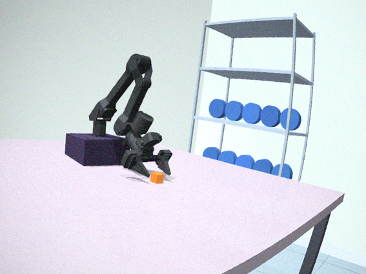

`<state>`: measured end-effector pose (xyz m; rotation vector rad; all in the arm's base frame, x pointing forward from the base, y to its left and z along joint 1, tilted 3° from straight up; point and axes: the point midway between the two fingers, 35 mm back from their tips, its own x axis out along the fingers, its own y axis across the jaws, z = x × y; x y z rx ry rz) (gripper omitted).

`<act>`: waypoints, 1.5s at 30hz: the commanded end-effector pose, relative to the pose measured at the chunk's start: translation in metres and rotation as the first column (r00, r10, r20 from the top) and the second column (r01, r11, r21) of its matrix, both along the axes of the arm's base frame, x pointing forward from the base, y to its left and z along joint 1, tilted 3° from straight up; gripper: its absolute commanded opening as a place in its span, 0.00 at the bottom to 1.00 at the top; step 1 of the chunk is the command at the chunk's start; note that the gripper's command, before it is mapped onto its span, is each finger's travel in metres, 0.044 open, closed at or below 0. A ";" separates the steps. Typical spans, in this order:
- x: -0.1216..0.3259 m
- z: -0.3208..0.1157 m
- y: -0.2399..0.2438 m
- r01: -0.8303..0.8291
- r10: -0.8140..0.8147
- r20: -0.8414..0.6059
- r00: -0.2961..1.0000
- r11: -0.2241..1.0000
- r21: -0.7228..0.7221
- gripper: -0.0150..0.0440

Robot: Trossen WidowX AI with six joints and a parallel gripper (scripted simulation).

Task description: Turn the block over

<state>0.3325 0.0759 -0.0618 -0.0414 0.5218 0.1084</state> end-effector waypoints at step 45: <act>-0.001 0.046 0.005 -0.031 0.003 -0.428 0.904 0.998 -0.058 1.00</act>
